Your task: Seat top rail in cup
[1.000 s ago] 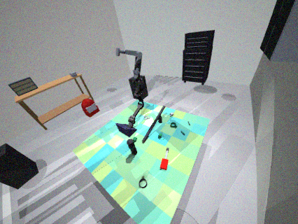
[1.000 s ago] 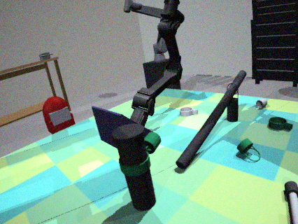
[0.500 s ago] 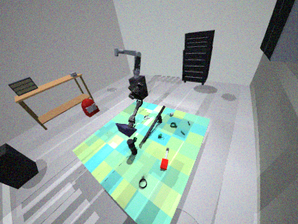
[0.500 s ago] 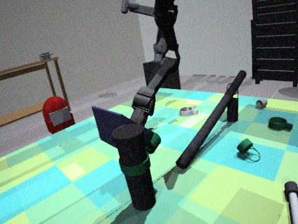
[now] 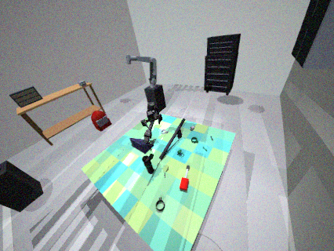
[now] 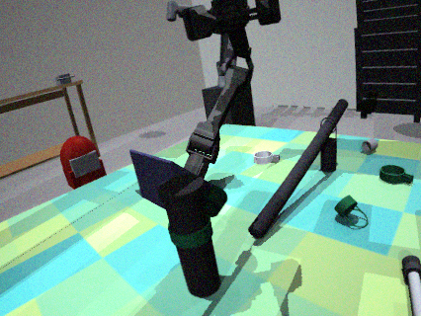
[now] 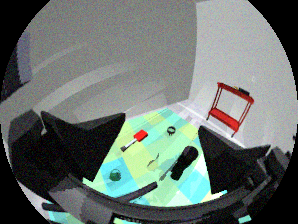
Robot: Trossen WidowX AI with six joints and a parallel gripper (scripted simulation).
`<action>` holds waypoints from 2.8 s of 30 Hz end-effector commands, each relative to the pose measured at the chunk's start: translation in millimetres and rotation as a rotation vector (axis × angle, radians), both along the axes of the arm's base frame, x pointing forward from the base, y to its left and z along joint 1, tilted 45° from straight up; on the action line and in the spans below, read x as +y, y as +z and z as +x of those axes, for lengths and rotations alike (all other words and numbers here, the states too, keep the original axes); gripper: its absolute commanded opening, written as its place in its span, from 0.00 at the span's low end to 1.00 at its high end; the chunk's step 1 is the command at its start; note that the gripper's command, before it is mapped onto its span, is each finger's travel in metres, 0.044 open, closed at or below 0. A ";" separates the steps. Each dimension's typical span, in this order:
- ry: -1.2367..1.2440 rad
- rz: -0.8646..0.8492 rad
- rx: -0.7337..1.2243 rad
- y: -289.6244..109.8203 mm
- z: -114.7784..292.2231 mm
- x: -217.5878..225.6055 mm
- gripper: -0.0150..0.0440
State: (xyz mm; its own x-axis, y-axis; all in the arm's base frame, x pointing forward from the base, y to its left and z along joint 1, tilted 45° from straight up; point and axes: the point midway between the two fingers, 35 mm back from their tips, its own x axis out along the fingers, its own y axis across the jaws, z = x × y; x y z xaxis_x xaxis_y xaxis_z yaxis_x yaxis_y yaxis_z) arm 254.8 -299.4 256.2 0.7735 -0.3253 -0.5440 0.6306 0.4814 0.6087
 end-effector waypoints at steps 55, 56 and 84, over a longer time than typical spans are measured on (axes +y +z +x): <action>1.901 -1.417 -0.433 -221.1 -41.1 48.7 1.00; 1.901 -1.417 -0.433 -221.1 -41.1 48.7 1.00; 1.896 -1.440 -0.465 -266.5 -36.0 91.2 1.00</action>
State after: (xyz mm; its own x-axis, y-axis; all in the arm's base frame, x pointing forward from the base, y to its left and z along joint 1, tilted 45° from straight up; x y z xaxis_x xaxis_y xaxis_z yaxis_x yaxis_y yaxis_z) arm 216.6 -211.5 -8.7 0.5051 0.7079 -0.4938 -0.8106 0.1927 -0.5529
